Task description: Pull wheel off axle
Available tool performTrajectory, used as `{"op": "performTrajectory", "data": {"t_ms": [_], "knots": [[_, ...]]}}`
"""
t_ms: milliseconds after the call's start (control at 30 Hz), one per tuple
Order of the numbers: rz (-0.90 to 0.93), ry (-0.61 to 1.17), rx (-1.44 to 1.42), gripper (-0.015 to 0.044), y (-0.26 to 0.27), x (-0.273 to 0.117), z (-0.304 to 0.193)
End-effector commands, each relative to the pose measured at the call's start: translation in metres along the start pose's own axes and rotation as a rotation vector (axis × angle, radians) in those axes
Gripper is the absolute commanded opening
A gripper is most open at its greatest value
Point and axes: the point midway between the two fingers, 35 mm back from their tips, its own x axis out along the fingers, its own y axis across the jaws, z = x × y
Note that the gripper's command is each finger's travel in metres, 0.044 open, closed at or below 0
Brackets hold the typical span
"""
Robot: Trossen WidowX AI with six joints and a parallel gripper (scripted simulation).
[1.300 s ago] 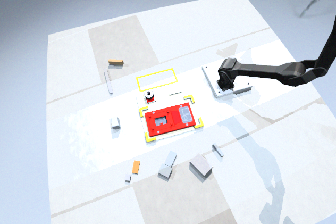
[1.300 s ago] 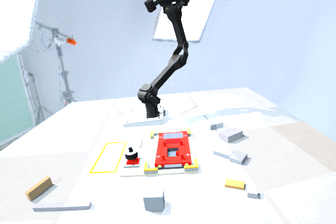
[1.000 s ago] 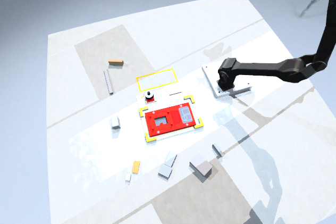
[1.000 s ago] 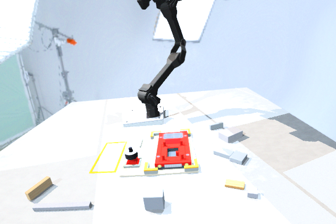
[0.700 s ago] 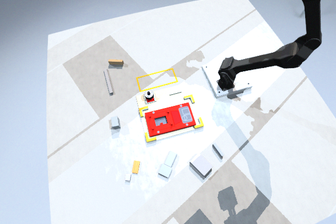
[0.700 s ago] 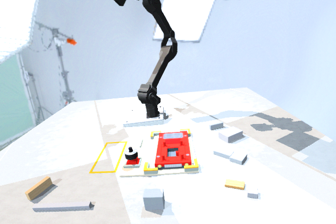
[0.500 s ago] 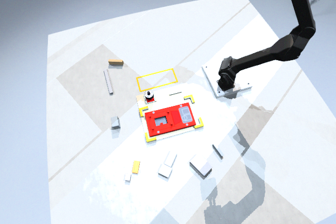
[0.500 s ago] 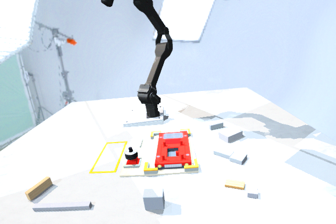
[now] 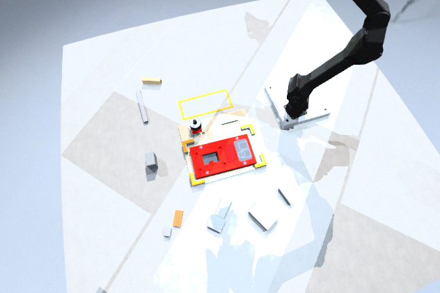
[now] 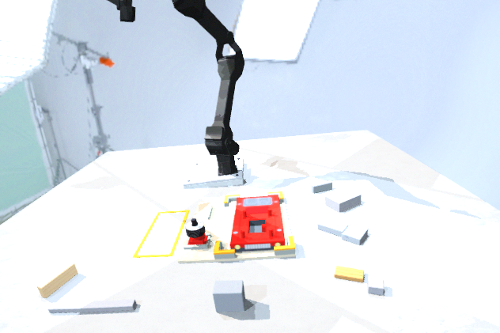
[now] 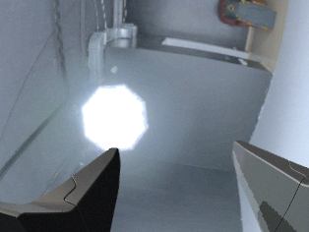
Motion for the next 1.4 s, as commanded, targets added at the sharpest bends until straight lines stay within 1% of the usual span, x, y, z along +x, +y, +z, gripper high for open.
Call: {"op": "performTrajectory", "data": {"t_ms": [0,167,367,533,667,867,1067,1133,1367], "knots": [[-0.091,0.163,-0.085,0.03,-0.036,0.017,-0.065],[-0.192,0.374,-0.197,0.03,-0.081,0.013,-0.136],[-0.334,0.607,-0.32,0.03,-0.139,-0.008,-0.207],[-0.513,0.814,-0.435,0.03,-0.198,-0.042,-0.259],[-0.673,0.962,-0.527,0.03,-0.244,-0.078,-0.289],[-0.967,1.158,-0.682,0.03,-0.312,-0.146,-0.312],[-1.287,1.275,-0.842,0.03,-0.362,-0.215,-0.307],[-1.325,1.283,-0.861,0.03,-0.367,-0.222,-0.305],[-1.325,1.284,-0.86,0.03,-0.365,-0.229,-0.31]]}}
